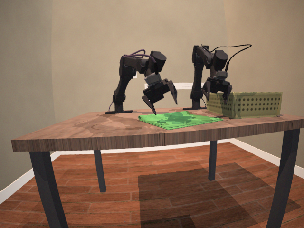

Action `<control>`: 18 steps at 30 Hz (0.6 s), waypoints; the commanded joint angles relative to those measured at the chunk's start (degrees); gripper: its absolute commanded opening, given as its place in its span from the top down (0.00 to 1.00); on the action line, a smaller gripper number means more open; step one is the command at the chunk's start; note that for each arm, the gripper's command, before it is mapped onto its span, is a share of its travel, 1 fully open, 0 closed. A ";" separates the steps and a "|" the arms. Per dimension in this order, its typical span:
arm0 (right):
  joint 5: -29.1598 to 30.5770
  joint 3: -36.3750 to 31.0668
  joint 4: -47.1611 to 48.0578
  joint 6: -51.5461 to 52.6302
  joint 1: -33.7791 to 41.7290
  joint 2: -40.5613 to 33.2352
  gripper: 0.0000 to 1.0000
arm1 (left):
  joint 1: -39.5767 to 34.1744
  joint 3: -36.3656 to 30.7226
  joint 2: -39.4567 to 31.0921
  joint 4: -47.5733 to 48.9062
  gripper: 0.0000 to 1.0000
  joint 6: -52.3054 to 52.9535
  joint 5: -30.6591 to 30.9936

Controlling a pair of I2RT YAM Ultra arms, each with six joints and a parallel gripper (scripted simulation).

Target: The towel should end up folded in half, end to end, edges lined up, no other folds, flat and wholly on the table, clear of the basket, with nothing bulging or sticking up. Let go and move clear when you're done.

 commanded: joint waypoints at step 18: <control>1.16 1.79 1.47 0.55 0.50 -3.16 0.16 | -0.07 2.11 -1.82 -0.85 0.22 0.75 1.10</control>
